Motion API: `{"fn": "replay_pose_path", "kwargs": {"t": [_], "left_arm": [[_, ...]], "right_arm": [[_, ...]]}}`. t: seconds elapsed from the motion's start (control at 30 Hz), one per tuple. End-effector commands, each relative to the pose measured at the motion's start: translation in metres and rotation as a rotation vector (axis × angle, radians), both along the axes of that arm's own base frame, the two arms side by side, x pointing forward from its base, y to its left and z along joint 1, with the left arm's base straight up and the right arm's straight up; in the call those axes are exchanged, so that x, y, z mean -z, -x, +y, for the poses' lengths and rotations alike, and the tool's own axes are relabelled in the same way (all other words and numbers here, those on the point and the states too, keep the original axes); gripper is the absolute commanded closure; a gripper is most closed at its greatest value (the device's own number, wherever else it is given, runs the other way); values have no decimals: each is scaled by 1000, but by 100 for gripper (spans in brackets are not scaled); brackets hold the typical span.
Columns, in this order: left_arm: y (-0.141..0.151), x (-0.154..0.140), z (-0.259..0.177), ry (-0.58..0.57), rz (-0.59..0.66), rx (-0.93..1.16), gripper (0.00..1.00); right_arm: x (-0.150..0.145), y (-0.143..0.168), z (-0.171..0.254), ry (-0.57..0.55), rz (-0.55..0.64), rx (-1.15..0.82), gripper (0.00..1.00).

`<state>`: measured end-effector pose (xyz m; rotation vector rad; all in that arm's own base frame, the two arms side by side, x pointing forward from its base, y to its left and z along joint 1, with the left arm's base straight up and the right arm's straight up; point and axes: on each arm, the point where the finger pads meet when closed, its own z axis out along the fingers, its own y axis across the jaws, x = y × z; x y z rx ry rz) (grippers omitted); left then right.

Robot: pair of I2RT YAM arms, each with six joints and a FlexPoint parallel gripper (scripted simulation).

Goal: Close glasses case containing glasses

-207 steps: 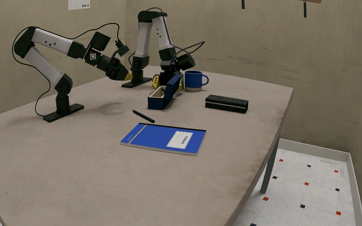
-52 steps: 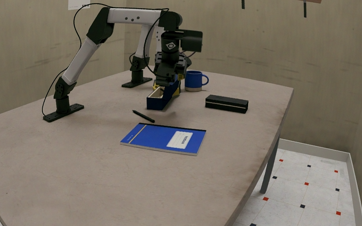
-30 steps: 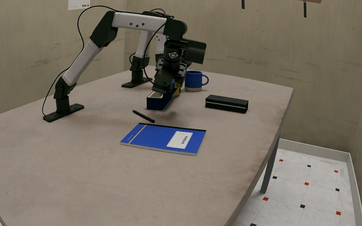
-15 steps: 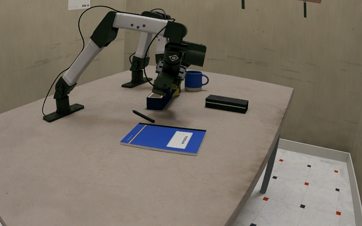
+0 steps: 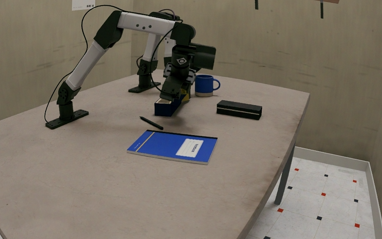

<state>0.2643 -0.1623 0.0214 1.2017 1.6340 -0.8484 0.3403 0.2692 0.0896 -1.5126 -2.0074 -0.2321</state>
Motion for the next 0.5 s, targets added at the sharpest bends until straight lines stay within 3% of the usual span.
{"fn": "replay_pose_path", "kwargs": {"t": [0.0,0.37,0.47], "left_arm": [[-4,-5,0,7,-27,0,50],[-4,-5,0,7,-27,0,50],[-4,-5,0,7,-27,0,50]], "right_arm": [[-19,0,-2,-34,-106,4,87],[-22,13,-5,-125,-355,-2,87],[-22,14,-5,-132,-373,-2,87]]}}
